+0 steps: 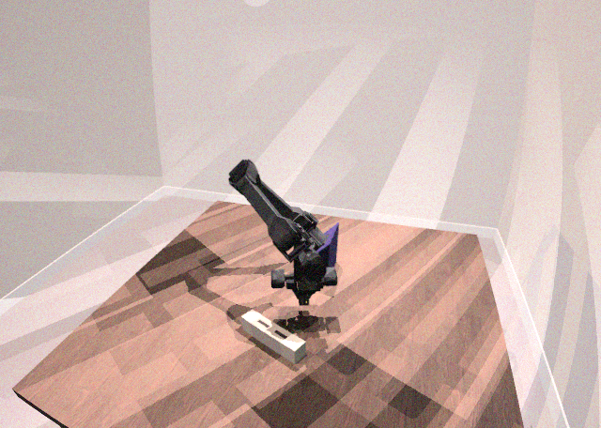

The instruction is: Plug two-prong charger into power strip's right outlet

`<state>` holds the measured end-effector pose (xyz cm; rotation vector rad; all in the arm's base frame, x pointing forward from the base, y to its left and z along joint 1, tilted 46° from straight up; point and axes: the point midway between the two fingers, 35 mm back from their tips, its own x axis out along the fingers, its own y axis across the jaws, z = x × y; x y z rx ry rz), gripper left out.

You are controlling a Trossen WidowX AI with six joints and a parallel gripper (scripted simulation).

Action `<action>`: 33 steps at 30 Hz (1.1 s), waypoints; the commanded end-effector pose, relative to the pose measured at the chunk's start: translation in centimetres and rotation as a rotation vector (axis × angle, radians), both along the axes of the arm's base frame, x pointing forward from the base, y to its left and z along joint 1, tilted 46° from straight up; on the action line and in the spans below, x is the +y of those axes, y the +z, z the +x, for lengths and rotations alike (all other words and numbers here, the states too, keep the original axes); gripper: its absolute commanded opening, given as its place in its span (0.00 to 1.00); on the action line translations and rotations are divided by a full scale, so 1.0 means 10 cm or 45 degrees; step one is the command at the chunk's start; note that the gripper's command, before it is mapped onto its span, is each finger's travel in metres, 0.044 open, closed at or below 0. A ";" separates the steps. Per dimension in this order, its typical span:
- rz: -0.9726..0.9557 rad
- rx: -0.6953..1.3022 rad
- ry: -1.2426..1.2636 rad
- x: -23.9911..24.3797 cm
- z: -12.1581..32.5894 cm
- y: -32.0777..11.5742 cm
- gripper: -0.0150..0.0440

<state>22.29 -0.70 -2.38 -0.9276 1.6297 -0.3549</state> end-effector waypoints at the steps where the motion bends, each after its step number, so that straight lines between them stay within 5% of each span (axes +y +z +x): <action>1: 0.009 -0.088 -0.075 -0.04 0.05 0.00 0.25; 33: 0.042 -0.655 -0.627 -0.43 0.36 -0.06 0.25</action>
